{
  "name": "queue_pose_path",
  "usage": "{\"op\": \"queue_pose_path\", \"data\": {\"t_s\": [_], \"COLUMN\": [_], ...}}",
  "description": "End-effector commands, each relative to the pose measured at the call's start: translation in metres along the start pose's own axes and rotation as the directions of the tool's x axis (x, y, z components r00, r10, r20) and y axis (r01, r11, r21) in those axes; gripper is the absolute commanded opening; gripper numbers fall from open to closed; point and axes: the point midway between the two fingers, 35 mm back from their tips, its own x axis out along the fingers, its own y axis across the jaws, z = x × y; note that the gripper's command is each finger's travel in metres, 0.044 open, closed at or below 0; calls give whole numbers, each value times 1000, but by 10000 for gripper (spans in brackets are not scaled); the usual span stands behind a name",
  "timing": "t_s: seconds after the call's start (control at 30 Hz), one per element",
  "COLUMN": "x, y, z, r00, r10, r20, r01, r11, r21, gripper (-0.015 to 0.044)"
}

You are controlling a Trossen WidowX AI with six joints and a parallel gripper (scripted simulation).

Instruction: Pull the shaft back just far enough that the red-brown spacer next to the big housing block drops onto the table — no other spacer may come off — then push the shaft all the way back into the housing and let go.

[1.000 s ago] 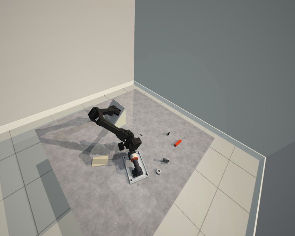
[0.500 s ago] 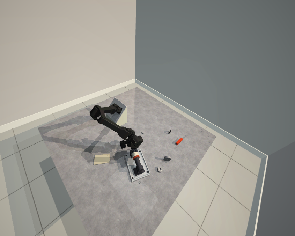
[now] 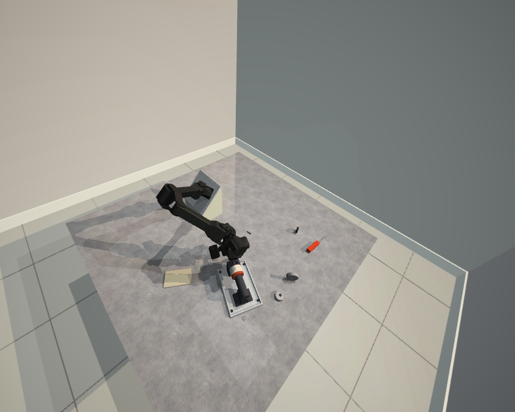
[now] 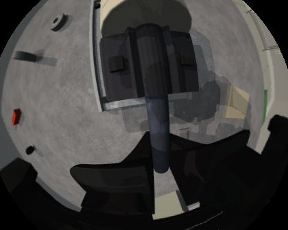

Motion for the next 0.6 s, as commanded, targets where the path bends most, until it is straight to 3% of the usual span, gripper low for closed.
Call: {"op": "queue_pose_path", "data": {"t_s": [0.0, 0.57], "x": [0, 0], "y": [0, 0], "z": [-1, -3], "r00": [1000, 1000], "r10": [-2, -2], "r20": [-1, -1], "r01": [2, 2], "r11": [1000, 1000], "r21": [2, 2], "gripper": [0, 0]}}
